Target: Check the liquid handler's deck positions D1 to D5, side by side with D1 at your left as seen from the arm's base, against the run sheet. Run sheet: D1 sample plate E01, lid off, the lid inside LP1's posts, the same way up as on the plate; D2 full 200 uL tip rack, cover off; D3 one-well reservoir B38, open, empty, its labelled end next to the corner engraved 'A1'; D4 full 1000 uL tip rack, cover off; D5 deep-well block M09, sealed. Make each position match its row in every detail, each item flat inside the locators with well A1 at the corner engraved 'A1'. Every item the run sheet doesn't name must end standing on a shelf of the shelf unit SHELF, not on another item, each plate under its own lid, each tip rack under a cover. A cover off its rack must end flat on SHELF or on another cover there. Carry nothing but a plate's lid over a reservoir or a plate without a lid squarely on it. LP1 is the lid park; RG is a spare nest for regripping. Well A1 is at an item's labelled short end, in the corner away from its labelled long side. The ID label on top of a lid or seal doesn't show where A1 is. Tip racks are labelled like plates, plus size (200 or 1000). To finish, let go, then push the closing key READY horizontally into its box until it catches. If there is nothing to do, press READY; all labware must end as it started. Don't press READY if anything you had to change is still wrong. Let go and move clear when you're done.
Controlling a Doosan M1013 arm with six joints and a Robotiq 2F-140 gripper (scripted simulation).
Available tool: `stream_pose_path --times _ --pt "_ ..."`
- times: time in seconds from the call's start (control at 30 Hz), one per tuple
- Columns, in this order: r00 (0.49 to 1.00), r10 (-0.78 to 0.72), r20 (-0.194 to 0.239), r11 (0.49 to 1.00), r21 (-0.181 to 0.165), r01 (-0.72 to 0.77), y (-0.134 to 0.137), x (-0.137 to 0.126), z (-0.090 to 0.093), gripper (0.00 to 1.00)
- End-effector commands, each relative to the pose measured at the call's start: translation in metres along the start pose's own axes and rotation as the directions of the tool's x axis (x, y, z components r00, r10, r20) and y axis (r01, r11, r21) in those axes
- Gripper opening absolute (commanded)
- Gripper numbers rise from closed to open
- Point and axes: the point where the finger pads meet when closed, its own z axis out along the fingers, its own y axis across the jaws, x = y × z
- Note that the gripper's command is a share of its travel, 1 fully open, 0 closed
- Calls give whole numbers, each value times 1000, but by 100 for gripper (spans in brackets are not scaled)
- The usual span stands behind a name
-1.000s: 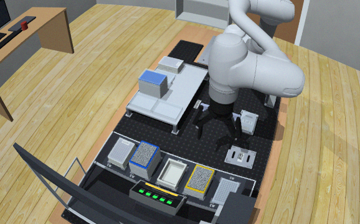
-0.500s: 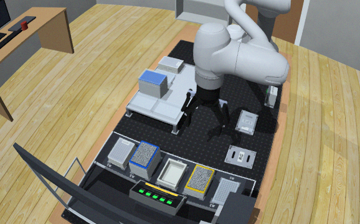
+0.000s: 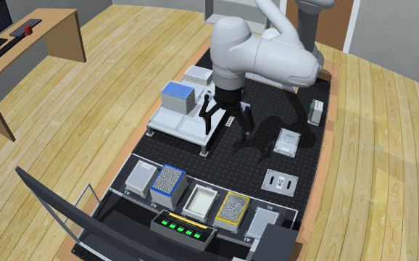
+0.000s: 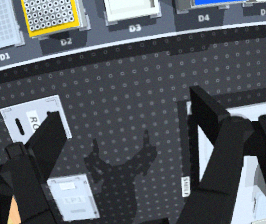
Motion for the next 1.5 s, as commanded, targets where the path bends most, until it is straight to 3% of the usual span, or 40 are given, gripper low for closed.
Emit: stream_pose_path --times 0.0,0.3,0.33,0.73,1.2,1.47 --pt "1000 0 -2 1000 1 0 14 -9 -1 79" --pt "1000 0 -2 1000 1 0 29 -20 -1 79" --pt "1000 -20 -2 1000 1 20 29 -20 -1 66" --pt "976 -218 -2 976 0 218 29 -20 -1 66" --pt "896 -444 -2 896 0 444 29 -20 -1 66" --pt "814 -581 -2 814 -1 581 29 -20 -1 66"
